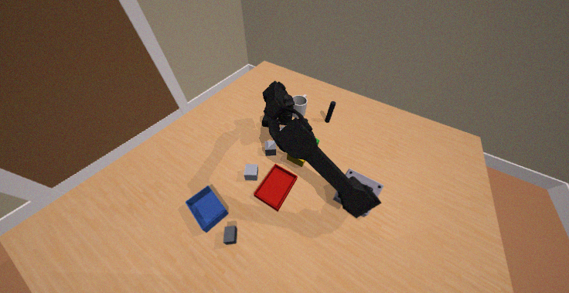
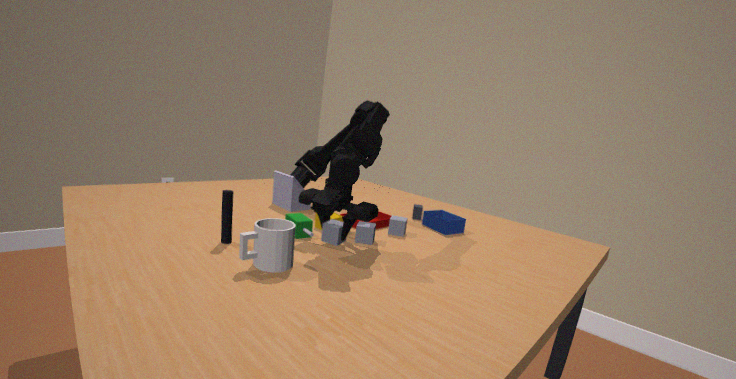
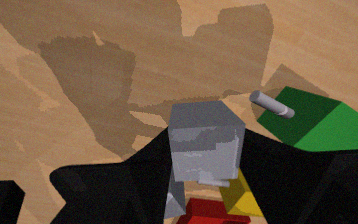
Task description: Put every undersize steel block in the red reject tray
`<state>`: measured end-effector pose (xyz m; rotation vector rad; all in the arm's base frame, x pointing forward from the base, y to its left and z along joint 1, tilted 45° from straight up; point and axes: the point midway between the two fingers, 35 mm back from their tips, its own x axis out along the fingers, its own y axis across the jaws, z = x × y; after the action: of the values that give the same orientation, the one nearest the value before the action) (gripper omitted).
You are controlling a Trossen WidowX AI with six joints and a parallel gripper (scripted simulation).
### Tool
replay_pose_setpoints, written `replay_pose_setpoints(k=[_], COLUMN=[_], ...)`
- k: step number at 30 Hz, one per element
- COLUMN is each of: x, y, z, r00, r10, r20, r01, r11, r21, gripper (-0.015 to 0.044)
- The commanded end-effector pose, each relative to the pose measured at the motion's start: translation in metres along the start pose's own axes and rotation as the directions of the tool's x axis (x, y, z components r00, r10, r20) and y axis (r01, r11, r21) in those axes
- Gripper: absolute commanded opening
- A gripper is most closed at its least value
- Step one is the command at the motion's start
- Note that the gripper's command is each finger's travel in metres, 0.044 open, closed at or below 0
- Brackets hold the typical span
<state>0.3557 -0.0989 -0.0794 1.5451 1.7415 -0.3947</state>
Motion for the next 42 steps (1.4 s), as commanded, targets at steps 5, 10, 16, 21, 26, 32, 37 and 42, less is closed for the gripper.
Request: replay_pose_setpoints(k=[5, 10, 16, 21, 26, 32, 37, 42], x=[-0.062, -0.062, -0.068, -0.069, -0.066, -0.059, -0.052, -0.051], y=[-0.006, -0.008, 0.012, 0.022, 0.023, 0.012, -0.003, -0.003], z=[-0.001, -0.004, -0.060, -0.114, -0.168, -0.227, -0.266, -0.268], r00=[0.999, 0.999, 0.998, 0.998, 0.998, 0.999, 0.999, 0.999], r10=[0.038, 0.037, 0.034, 0.034, 0.034, 0.036, 0.037, 0.037], r20=[0.039, 0.039, 0.047, 0.049, 0.046, 0.036, 0.024, 0.023], r01=[-0.037, -0.037, -0.034, -0.034, -0.035, -0.037, -0.037, -0.037], r11=[0.999, 0.999, 0.999, 0.999, 0.999, 0.999, 0.999, 0.999], r21=[-0.003, -0.003, 0.004, 0.009, 0.012, 0.015, 0.017, 0.017], gripper=[0.0000, 0.0000, 0.0000, 0.0000, 0.0000, 0.0000, 0.0000, 0.0000])
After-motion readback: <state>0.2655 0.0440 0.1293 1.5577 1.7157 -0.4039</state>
